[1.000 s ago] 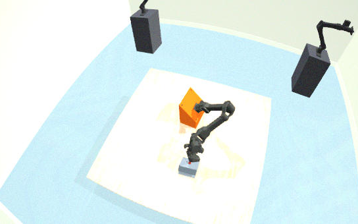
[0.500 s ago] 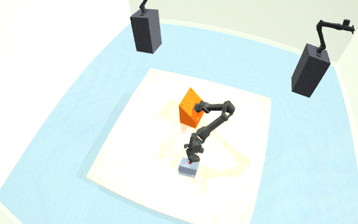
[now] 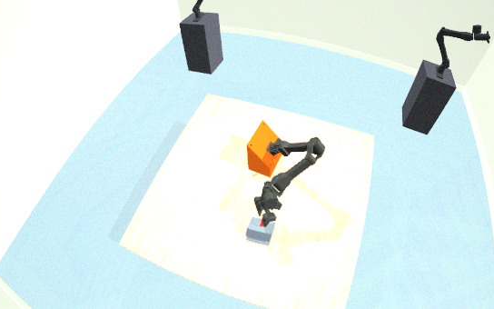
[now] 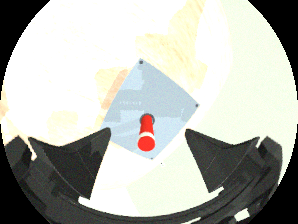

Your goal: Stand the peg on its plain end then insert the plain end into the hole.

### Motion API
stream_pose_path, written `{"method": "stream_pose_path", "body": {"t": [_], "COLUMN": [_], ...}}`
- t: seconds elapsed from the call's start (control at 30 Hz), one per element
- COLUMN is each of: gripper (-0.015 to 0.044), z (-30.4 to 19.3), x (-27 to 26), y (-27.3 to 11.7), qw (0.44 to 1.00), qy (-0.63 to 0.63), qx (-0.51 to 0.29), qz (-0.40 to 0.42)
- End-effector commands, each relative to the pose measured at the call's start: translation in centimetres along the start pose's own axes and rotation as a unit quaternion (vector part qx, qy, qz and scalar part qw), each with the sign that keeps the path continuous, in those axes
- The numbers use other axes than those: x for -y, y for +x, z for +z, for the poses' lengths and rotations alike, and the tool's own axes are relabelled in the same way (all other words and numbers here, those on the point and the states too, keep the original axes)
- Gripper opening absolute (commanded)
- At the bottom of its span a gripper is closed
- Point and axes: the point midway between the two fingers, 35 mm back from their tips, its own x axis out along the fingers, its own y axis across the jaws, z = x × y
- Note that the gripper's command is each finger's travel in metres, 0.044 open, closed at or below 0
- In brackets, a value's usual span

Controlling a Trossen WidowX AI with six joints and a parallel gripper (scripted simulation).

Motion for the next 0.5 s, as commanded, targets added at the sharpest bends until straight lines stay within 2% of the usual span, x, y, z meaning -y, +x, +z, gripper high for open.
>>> {"method": "stream_pose_path", "body": {"t": [0.0, 0.47], "gripper": [0.0440, 0.0440], "z": [-0.1, -0.4], "x": [0.0, 0.1], "y": [-0.8, -3.5], "qw": [1.000, 1.000], "qy": [-0.002, -0.001], "qx": [0.000, -0.002], "qz": [0.000, 0.002]}}
